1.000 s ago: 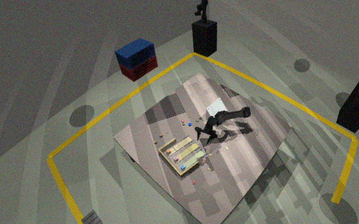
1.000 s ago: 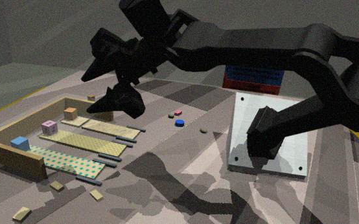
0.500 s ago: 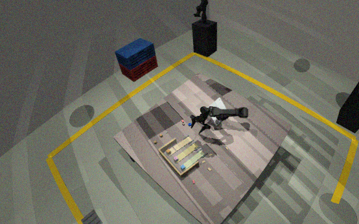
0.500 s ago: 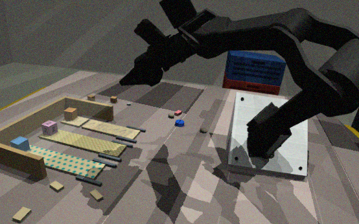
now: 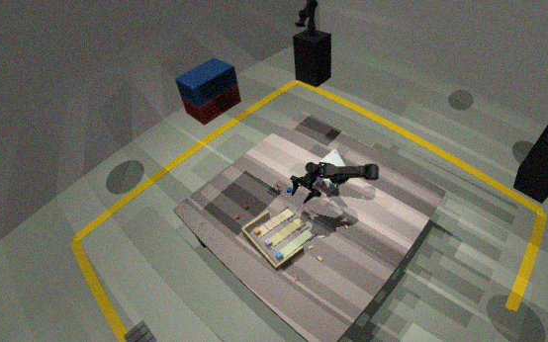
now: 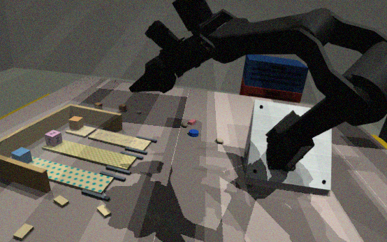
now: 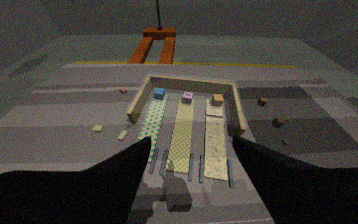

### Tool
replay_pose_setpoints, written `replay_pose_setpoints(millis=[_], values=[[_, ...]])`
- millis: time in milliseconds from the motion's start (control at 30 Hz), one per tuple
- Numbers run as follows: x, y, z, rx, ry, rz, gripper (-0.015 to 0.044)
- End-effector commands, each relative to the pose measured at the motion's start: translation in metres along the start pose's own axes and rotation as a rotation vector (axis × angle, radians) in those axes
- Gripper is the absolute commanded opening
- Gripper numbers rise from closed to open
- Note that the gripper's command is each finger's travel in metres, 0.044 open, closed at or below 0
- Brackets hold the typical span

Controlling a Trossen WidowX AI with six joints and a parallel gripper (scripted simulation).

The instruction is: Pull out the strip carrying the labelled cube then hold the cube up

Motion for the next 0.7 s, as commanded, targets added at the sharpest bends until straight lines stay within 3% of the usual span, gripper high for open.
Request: replay_pose_setpoints(millis=[0, 433, 667], values=[[-0.003, -0.001, -0.005, 0.022, 0.023, -0.036, 0.0348], [-0.009, -0.022, -0.098, 0.563, -0.069, -0.127, 0.0006], [0.008, -0.02, -0.143, 0.872, -0.17, -0.131, 0.0]])
Point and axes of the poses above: the point midway between the two fingers, 35 mm back from their tips, its own z axis back along the fingers, its own x axis across the jaws, y = z × x, the point moved 8 cm from there along z, back along the fingers, and after that the axes turned 15 degrees about z, right-handed, at the moved point
